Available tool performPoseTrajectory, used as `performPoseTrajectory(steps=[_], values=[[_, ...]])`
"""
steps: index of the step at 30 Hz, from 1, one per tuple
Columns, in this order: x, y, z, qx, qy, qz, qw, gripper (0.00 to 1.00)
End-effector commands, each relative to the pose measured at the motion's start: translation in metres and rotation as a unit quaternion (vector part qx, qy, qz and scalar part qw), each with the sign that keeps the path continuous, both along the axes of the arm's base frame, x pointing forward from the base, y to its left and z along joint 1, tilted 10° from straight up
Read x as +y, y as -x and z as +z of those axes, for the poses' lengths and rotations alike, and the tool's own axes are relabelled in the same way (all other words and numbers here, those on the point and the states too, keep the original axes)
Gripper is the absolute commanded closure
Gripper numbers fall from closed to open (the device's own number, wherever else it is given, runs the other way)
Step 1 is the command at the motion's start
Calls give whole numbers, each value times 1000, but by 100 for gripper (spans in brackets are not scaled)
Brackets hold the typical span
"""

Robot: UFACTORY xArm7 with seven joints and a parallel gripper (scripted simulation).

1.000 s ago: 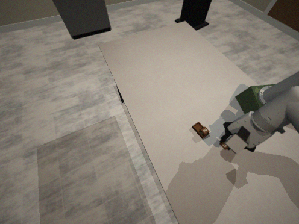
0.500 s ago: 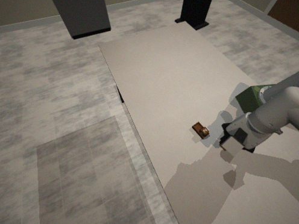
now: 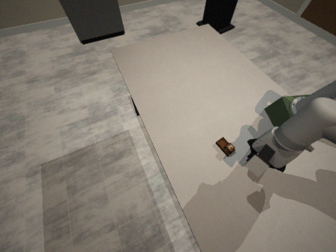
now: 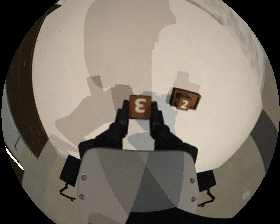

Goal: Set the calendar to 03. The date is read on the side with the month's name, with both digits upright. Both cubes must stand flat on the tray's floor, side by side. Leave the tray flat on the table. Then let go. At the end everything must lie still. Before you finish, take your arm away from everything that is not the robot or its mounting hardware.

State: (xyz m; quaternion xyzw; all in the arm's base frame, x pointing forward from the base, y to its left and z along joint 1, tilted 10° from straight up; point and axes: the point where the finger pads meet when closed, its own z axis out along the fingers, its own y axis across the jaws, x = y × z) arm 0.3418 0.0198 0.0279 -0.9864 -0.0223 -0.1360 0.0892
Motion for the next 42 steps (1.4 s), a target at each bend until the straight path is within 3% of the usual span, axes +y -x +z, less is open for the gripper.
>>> performPoseTrajectory(steps=[1,13,21,31,38,42], values=[[0,-2,2,82,12,7,997,73],[-2,0,0,133,16,15,991,73],[-2,-4,0,139,17,16,990,73],[-2,-6,0,258,24,36,965,73],[-2,-9,0,262,24,36,964,73],[-1,-11,0,298,26,42,953,73]])
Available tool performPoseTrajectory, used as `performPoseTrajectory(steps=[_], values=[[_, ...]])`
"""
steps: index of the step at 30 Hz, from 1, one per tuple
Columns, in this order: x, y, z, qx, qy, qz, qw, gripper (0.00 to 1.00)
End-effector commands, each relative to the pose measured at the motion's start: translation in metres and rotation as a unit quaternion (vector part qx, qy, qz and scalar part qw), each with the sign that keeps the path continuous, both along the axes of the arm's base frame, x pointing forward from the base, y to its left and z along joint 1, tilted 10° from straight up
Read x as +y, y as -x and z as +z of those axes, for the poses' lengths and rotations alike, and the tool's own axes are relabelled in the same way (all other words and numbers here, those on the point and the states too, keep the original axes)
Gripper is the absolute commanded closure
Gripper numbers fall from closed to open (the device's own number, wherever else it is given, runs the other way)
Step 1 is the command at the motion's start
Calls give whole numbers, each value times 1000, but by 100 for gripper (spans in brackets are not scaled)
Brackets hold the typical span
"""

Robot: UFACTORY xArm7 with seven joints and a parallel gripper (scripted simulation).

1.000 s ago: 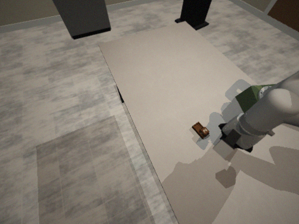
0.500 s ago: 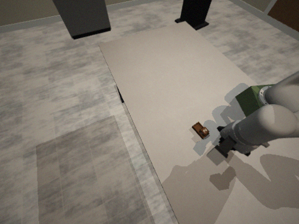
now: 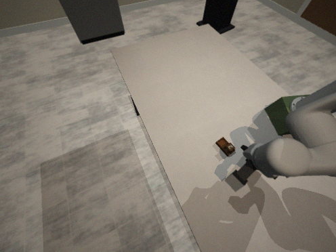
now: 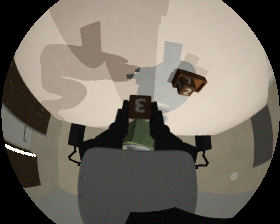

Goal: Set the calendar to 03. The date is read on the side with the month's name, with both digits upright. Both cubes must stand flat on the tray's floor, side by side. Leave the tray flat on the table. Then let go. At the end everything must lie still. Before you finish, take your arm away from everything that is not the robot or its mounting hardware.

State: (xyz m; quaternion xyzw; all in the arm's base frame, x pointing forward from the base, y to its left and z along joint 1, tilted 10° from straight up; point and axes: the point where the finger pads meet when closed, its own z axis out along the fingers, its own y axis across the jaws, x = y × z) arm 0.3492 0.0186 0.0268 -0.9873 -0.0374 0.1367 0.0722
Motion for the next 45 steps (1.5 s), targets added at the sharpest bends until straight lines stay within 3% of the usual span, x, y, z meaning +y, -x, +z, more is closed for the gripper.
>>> performPoseTrajectory(steps=[1,6,45], values=[[0,-4,1,48,2,7,999,73],[0,-4,0,119,6,19,993,73],[2,-8,-14,121,6,19,992,73]])
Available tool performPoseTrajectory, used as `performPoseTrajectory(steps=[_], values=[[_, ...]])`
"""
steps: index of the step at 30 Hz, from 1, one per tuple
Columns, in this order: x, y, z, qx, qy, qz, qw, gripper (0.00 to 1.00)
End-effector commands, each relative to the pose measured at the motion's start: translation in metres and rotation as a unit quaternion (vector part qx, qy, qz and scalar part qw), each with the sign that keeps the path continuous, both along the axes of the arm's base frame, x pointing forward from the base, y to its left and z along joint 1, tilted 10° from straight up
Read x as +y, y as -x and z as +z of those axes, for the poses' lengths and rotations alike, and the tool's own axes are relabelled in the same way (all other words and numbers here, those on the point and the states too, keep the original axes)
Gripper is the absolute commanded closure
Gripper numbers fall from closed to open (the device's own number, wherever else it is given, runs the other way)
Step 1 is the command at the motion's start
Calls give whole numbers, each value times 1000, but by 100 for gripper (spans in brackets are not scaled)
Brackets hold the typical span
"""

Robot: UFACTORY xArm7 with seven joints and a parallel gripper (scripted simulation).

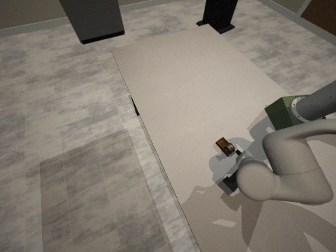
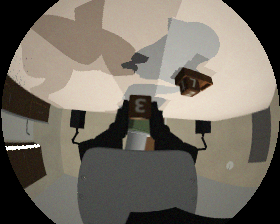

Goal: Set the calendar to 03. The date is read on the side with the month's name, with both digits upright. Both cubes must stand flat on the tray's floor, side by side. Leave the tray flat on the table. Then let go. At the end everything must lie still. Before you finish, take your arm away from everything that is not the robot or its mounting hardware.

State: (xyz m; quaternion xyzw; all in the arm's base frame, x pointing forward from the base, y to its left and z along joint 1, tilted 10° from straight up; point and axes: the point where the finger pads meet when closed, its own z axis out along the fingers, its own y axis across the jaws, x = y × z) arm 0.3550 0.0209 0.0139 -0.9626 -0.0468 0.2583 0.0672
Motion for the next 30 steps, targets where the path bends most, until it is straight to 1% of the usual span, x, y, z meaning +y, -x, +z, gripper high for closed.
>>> performPoseTrajectory(steps=[1,15,17,30], values=[[0,-2,-2,-2,0,-1,1000,73],[4,-4,-26,-2,0,-1,1000,73],[4,-4,-26,-2,0,-1,1000,73],[7,-6,-45,-2,0,-1,1000,73]])
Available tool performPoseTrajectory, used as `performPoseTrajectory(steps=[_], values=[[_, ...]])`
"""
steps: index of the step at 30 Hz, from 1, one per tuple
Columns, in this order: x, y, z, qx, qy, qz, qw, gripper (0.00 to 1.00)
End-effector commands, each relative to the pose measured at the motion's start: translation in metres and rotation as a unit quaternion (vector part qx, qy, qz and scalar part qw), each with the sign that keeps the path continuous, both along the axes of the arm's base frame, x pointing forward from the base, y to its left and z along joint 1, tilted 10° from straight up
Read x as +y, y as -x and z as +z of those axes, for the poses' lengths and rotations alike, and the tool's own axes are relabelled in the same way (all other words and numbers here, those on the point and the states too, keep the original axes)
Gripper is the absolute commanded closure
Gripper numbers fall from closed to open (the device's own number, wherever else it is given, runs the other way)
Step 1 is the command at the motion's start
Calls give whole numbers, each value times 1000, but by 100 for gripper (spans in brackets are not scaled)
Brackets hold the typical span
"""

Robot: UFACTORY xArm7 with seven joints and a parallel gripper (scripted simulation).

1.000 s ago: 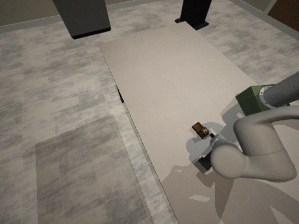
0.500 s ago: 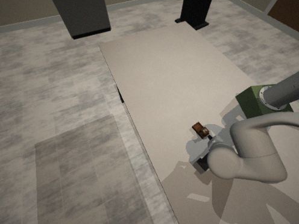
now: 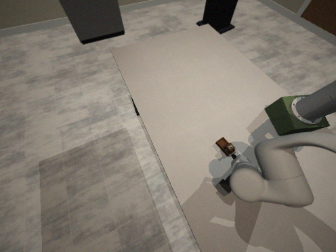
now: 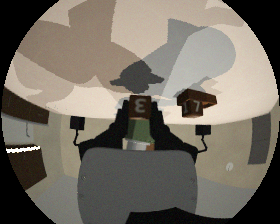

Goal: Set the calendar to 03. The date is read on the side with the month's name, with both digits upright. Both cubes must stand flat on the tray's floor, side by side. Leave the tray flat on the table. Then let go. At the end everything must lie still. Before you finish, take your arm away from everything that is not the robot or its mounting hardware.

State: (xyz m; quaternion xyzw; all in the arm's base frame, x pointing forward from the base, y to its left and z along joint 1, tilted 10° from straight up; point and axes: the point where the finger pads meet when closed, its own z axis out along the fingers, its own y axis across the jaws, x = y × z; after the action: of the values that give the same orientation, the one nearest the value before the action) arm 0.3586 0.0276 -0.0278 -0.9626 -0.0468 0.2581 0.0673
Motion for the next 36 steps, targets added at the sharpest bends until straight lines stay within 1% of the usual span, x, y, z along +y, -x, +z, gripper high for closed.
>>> performPoseTrajectory(steps=[1,13,36], values=[[0,-2,-4,-2,0,-1,1000,73],[1,-2,-9,-2,0,-1,1000,73],[1,-2,-10,-2,0,-1,1000,73]])
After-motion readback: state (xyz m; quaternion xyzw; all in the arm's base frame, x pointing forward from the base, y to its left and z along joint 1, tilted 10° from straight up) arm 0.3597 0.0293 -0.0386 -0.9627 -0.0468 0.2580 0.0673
